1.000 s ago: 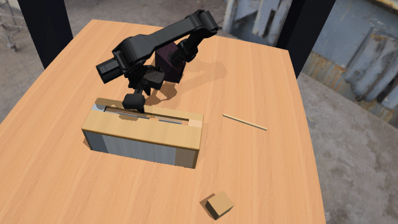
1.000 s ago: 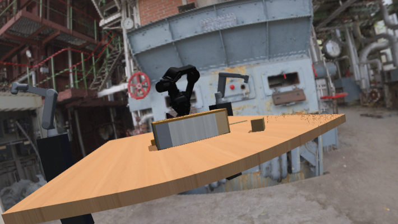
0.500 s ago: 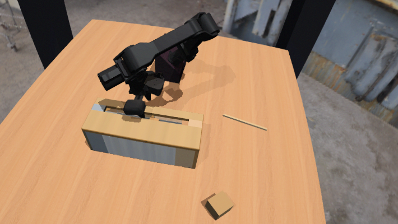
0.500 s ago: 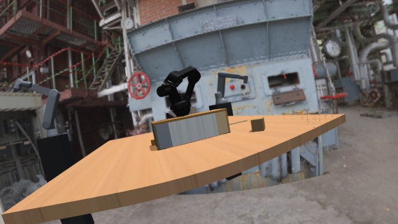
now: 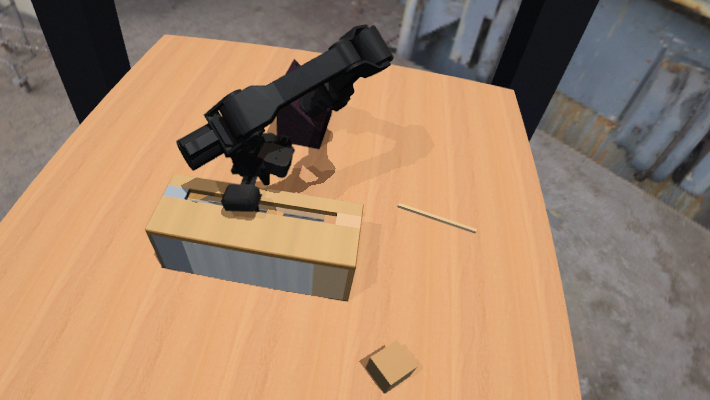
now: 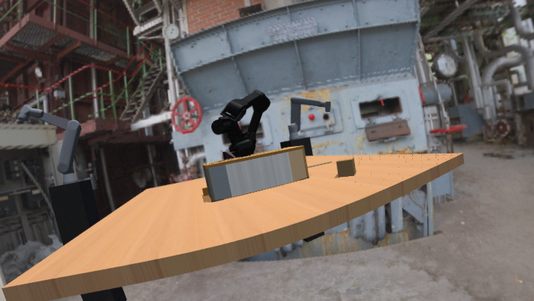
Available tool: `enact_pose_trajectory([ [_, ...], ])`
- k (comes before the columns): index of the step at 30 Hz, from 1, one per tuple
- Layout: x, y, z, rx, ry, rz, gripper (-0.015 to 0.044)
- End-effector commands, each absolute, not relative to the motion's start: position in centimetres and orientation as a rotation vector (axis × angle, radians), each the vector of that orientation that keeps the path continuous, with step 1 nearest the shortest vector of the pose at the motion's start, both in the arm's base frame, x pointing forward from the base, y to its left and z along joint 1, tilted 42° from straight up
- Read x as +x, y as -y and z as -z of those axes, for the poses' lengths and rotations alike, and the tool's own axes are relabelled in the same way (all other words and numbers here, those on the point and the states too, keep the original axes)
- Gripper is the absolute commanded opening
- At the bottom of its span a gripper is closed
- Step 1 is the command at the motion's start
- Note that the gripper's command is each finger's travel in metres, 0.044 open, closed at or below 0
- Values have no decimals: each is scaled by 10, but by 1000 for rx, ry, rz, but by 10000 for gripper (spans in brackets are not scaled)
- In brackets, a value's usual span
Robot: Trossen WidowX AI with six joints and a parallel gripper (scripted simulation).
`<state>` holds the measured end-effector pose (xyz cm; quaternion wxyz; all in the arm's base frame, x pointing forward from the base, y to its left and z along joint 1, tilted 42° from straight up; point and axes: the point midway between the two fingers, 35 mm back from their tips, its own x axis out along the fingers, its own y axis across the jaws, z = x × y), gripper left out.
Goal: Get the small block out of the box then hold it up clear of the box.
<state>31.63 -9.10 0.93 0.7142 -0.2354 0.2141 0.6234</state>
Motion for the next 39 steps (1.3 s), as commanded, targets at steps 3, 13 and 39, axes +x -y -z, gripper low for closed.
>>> enact_pose_trajectory([
  [3,317,86,-14,-522,-474,-1382,400],
  [13,318,70,-28,-520,-473,-1382,400],
  [39,320,34,-60,-518,-472,-1382,400],
])
